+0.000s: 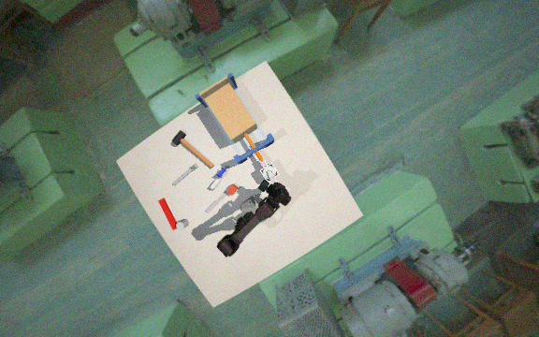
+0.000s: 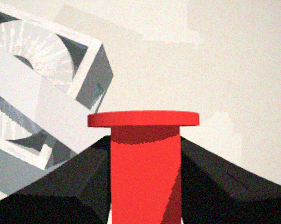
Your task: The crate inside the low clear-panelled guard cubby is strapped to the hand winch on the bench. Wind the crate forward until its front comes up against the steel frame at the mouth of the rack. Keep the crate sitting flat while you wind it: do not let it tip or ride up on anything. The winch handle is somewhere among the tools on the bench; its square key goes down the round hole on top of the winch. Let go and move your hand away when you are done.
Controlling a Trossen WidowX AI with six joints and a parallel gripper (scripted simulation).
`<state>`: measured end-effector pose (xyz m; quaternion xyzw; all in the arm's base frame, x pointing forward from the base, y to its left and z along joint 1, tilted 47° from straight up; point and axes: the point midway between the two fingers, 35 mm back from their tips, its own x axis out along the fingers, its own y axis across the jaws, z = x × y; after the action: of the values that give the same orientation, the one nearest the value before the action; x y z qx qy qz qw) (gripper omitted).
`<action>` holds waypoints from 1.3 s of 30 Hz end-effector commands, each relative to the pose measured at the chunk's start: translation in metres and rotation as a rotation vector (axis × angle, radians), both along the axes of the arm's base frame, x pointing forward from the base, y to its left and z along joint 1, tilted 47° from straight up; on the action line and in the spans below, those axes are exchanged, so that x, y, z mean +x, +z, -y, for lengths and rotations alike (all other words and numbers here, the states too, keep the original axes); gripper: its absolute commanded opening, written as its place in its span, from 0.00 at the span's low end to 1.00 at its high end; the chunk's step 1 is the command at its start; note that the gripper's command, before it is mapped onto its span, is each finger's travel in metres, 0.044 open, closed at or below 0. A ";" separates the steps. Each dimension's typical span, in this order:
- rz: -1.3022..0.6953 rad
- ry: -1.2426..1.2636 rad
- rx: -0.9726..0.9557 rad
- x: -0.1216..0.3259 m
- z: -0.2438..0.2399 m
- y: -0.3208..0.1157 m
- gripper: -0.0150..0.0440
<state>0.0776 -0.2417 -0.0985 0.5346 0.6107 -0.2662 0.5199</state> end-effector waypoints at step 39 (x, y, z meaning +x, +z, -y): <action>-0.004 0.007 -0.007 0.008 0.044 -0.048 0.25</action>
<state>0.0807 -0.2812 -0.1374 0.5316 0.6151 -0.2665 0.5176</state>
